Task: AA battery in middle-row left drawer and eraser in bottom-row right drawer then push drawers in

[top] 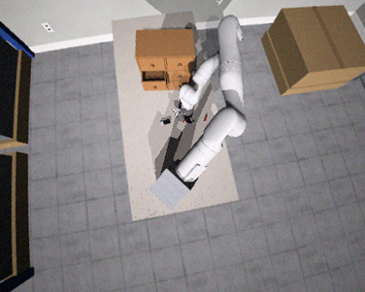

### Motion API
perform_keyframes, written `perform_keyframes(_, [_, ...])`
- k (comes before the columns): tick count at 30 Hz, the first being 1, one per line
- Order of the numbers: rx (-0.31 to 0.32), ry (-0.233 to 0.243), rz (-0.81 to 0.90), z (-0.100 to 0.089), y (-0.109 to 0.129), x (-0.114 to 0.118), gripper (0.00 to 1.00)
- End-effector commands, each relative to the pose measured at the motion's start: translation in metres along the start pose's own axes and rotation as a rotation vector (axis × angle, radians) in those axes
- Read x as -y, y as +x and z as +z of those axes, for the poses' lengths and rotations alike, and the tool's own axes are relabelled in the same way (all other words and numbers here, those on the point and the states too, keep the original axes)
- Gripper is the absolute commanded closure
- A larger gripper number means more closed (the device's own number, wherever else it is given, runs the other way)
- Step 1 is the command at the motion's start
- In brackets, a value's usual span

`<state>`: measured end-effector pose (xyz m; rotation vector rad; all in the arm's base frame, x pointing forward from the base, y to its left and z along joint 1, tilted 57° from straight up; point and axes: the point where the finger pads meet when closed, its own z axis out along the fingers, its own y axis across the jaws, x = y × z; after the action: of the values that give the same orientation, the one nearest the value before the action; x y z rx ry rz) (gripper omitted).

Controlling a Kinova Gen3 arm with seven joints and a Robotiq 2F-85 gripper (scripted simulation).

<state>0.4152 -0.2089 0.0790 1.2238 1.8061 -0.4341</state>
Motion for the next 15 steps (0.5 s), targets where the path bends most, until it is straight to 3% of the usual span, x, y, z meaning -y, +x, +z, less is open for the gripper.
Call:
perform_keyframes(1, [0.000, -0.001, 0.000, -0.0003, 0.0001, -0.0003, 0.71])
perform_keyframes(11, [0.000, -0.001, 0.000, -0.0003, 0.0001, -0.0003, 0.71])
perform_keyframes(12, [0.000, -0.001, 0.000, -0.0003, 0.0001, -0.0003, 0.91])
perform_keyframes(15, [0.000, -0.001, 0.000, -0.0003, 0.0001, -0.0003, 0.91])
